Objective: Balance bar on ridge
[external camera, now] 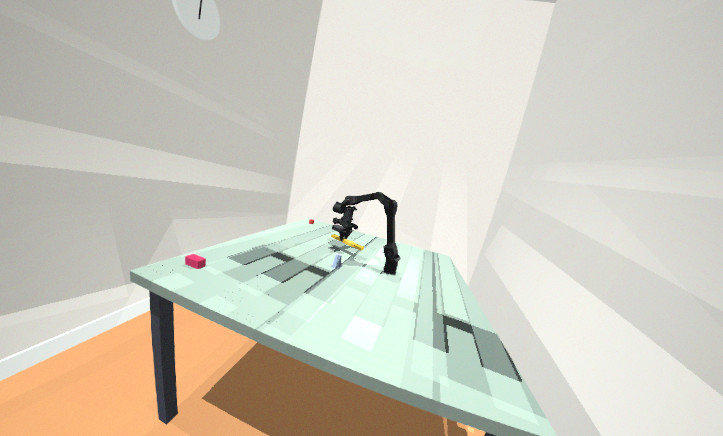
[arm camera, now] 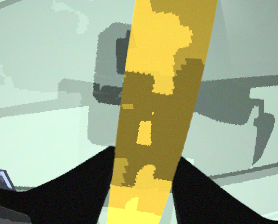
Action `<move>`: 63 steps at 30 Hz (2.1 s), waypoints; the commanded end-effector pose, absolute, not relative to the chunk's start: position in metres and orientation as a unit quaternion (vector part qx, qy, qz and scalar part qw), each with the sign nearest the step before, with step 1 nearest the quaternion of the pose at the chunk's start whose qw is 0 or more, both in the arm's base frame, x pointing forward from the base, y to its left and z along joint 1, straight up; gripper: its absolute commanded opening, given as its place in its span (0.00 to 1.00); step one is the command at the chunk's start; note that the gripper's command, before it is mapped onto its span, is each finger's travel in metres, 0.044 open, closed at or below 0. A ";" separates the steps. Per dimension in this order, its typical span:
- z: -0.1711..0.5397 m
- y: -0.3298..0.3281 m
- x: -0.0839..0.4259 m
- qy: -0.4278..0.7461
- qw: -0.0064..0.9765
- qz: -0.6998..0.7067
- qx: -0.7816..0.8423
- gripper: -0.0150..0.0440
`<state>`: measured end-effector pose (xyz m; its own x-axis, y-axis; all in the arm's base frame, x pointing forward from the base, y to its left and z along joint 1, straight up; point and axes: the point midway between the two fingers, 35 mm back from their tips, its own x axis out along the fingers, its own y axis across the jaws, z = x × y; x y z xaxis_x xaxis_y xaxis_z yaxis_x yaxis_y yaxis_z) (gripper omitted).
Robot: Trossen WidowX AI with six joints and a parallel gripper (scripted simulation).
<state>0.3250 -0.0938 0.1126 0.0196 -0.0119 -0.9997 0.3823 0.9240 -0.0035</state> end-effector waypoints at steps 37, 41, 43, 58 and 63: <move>0.164 -0.019 0.326 0.637 0.655 -0.284 0.291 0.25; 0.165 -0.003 0.325 0.623 0.639 -0.315 0.323 0.25; 0.165 0.005 0.324 0.615 0.631 -0.330 0.339 0.25; 0.165 0.060 0.307 0.545 0.557 -0.436 0.450 0.25; 0.165 0.076 0.297 0.518 0.527 -0.469 0.484 0.25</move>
